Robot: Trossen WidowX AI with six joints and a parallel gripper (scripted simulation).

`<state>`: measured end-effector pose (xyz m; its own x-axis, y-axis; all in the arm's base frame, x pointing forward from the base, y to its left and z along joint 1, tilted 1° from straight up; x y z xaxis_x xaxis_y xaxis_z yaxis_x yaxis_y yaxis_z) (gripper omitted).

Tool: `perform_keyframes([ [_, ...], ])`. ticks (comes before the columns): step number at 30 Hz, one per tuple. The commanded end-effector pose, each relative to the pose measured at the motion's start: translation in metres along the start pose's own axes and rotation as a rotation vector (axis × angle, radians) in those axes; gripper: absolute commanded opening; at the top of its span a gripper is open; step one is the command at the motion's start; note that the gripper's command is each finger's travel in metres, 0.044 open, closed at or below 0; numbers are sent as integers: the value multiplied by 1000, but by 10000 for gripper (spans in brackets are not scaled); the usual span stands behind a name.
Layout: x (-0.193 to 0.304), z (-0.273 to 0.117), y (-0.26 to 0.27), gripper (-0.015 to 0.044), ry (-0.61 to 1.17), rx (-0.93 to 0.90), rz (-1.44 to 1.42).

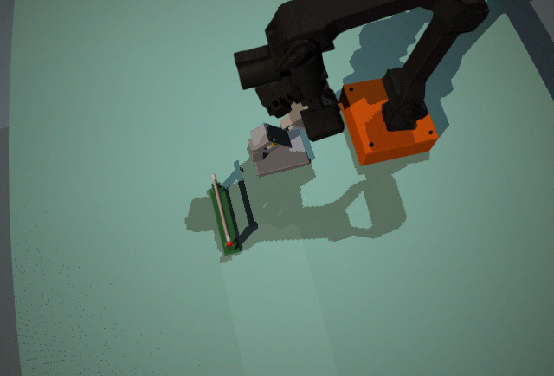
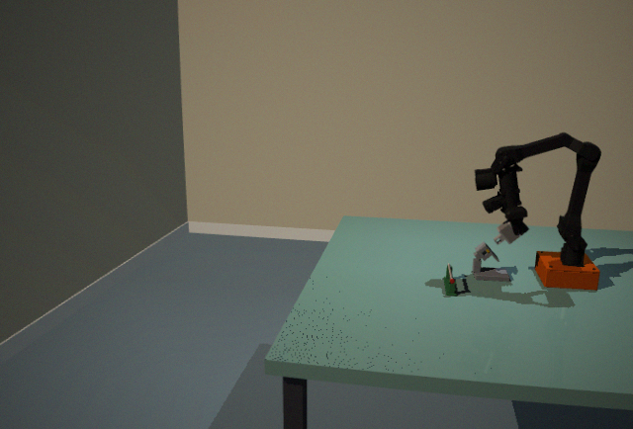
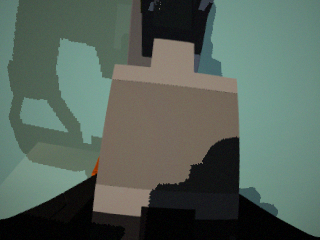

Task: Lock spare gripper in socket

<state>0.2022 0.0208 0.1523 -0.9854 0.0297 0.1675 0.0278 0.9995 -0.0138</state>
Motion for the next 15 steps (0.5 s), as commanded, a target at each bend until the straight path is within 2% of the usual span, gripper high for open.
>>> perform_keyframes([
  [1, -3, 3, 0, 0, -4, 0, 6],
  [15, -19, 12, 4, 0, -10, -1, 7],
])
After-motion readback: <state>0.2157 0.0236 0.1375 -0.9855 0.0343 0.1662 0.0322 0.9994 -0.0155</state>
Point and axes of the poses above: the point midway between the two fingers, 35 mm back from their tips, its own z axis out along the fingers, its own y axis across the jaws, x = y × z, the point moved 2 cm from there along -z, back along the fingers, and after that the axes turned 11 degrees about z, right-handed, at the moved point
